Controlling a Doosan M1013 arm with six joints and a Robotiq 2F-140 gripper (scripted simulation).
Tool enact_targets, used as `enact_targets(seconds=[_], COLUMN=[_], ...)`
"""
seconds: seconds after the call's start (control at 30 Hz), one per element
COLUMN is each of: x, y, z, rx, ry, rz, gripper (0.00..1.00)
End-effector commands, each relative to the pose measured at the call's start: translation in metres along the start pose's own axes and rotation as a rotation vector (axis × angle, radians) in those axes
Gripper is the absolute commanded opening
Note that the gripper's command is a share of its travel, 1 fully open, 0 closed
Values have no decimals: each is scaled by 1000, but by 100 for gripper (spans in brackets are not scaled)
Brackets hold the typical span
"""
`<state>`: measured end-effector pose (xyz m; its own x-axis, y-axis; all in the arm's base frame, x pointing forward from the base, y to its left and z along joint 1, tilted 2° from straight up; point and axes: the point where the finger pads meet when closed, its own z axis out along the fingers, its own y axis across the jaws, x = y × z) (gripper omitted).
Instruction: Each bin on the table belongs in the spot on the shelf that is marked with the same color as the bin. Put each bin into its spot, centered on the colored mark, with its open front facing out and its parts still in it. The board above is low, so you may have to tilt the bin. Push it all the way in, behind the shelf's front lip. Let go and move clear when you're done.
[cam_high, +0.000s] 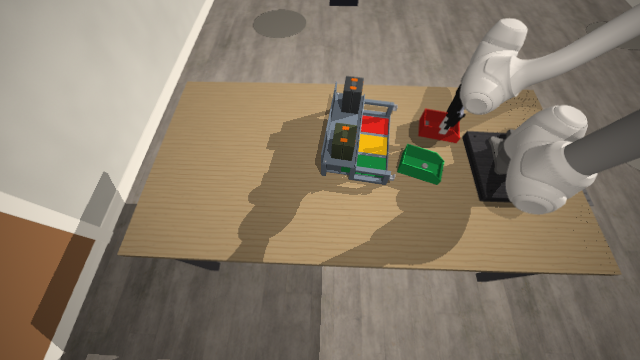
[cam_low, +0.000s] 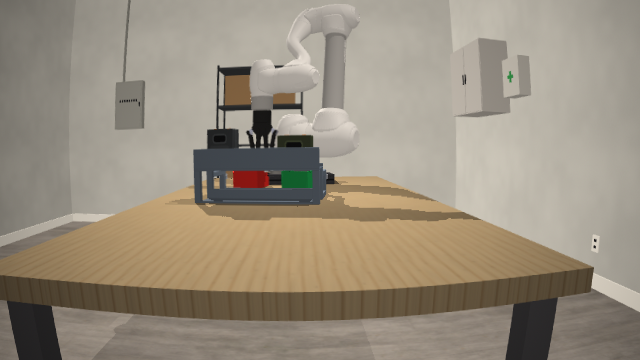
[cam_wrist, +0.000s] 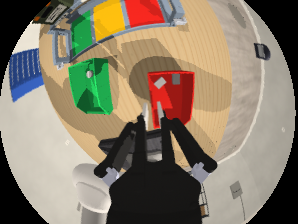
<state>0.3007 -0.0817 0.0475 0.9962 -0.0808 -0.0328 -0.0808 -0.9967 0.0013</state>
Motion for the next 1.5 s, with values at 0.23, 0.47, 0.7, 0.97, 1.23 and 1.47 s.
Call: enact_targets(seconds=[0.23,0.47,0.7,0.97,1.23,1.47], x=[0,0,0,0,0,0], y=[0,0,0,0,0,0], z=[11,16,19,20,20,20], rx=[0,0,0,0,0,0], ry=[0,0,0,0,0,0], rz=[0,0,0,0,0,0], gripper=[24,24,24,24,24,10])
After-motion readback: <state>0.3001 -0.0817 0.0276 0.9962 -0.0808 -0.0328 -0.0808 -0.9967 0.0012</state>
